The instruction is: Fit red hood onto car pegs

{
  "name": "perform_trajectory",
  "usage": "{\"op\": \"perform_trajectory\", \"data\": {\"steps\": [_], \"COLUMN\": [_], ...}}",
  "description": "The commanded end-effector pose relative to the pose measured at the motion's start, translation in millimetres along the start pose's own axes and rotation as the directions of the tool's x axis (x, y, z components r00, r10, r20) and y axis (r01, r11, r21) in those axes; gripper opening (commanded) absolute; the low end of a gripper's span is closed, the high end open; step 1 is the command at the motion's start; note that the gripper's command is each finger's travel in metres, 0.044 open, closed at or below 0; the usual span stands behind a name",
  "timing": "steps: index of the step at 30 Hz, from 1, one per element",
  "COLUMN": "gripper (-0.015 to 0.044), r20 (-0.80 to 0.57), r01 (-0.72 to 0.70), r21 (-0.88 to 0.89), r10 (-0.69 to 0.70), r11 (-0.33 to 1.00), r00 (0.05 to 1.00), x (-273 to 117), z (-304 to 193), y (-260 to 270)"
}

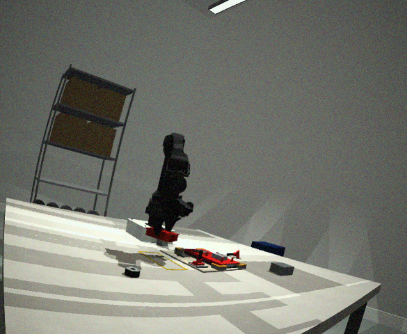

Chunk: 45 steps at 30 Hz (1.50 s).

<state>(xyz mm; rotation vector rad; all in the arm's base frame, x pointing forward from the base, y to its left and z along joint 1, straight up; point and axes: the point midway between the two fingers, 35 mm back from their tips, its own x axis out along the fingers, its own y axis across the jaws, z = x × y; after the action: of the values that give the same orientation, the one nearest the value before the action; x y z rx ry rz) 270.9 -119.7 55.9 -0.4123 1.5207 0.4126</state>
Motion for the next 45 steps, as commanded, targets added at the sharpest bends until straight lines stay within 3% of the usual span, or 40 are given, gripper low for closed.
{"op": "perform_trajectory", "data": {"steps": [1,12,45], "gripper": [0.0000,0.0000,0.0000], "r20": [0.007,0.001,0.020], "r01": [0.011,0.001,-0.013], "r21": [-0.001,0.006,0.229], "r10": [-0.011,-0.001,0.008], "r11": [1.000,1.000,0.973], "r00": [1.000,1.000,1.000], "x": [-12.2,-19.7,-25.4], "z": [1.7,2.5,113.0], "y": [-2.3,0.7,69.6]}}
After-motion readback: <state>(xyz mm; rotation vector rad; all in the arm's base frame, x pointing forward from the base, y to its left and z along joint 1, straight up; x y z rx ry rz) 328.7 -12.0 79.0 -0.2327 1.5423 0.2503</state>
